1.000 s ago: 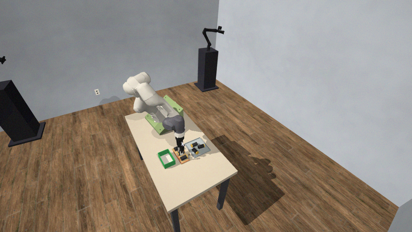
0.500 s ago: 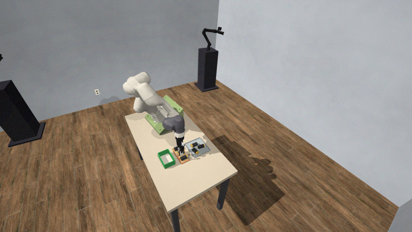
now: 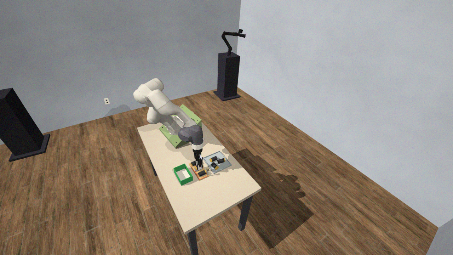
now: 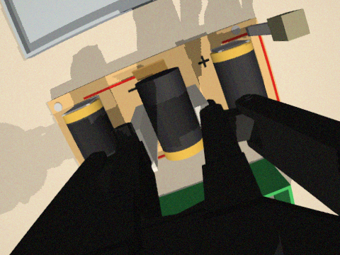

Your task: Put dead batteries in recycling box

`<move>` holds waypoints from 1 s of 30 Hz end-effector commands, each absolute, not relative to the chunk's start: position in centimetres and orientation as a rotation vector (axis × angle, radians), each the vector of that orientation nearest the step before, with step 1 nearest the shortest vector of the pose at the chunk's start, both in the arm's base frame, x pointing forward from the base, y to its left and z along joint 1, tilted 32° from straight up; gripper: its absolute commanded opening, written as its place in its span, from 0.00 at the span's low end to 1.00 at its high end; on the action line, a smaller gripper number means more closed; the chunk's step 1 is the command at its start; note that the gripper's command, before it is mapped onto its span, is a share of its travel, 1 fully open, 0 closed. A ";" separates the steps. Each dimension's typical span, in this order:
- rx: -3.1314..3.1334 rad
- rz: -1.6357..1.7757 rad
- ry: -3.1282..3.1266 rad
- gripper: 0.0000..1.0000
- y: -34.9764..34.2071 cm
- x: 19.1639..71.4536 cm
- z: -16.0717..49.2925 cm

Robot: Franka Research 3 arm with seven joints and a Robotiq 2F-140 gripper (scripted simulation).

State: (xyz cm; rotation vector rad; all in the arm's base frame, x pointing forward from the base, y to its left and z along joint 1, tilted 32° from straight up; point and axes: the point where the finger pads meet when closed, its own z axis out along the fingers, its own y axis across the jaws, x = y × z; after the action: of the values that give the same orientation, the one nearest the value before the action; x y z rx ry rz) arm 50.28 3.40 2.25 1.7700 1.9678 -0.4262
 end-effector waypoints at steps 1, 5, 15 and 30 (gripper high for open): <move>1.763 -0.436 1.971 0.16 4.3 49.9 3.6; 1.763 -0.436 1.971 0.16 4.6 49.9 4.2; 1.763 -0.436 1.971 0.16 5.5 49.7 5.6; 1.766 -0.435 1.968 0.16 8.1 49.0 9.9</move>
State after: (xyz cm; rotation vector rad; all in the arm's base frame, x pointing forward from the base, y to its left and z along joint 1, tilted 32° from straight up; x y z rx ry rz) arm 49.22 8.43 9.70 1.7587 1.9830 -0.4202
